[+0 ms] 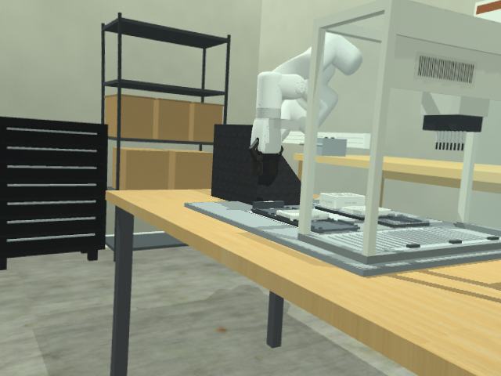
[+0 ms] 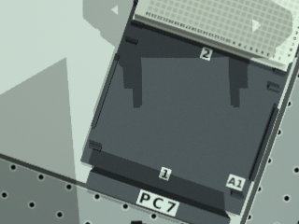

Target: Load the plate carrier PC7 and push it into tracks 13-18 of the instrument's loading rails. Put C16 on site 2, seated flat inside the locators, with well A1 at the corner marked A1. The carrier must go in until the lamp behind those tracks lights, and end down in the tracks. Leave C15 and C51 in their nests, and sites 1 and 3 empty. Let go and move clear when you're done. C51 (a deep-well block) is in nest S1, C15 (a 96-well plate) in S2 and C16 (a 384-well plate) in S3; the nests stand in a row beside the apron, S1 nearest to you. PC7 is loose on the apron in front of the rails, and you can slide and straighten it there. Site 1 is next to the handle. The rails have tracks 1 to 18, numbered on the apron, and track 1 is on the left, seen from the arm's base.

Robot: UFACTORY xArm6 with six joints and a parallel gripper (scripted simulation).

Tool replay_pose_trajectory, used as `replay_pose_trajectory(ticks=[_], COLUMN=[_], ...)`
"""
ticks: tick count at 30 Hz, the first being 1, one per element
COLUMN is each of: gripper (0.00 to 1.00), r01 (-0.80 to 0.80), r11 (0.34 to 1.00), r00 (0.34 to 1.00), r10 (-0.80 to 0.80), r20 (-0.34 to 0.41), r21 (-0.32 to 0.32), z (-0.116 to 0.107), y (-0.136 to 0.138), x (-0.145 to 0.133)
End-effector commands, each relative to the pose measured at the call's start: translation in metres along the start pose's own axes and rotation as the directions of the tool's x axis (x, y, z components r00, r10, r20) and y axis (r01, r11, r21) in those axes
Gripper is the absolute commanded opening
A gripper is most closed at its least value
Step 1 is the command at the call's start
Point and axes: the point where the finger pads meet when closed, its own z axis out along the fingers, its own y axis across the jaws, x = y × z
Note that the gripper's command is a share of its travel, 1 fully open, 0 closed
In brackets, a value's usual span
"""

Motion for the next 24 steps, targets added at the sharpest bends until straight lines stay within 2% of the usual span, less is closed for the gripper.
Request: replay_pose_trajectory(ticks=[1, 7, 24], gripper=[0.82, 0.82, 0.82], r01=[-0.139, -0.333, -0.337], r11=[0.99, 0.943, 0.941], r00=[0.99, 0.943, 0.942], r10=[0.139, 0.333, 0.337], r20=[0.0, -0.003, -0.003], r21=[-0.018, -0.017, -0.017], z=[-0.003, -0.002, -0.002], y=[-0.016, -0.036, -0.036], x=[-0.011, -0.026, -0.026])
